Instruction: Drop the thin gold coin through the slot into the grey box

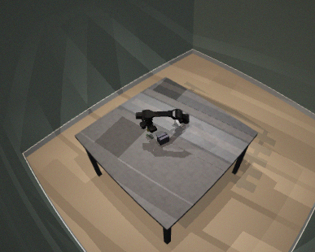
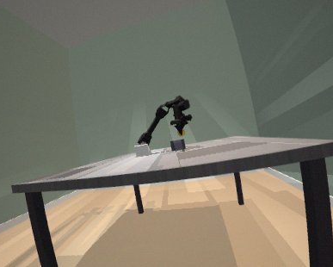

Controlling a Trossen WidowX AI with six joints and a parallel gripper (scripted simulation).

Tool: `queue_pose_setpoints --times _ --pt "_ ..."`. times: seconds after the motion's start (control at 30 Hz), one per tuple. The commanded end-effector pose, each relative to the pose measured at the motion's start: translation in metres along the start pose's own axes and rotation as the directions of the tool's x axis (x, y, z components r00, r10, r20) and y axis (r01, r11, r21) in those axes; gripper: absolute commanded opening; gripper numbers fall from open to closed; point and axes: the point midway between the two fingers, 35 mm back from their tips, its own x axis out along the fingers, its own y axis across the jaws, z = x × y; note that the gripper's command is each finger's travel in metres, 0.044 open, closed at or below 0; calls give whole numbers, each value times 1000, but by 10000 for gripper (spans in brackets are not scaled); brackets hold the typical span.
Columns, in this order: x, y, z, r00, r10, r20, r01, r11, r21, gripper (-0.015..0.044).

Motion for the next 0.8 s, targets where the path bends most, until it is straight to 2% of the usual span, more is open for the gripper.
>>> queue_pose_setpoints --times 0.0,0.77 --pt "-3 9 -4 1000 2 7 -2 1000 1 0" --pt "-4 58 -40 1000 4 5 -4 1000 2 0"
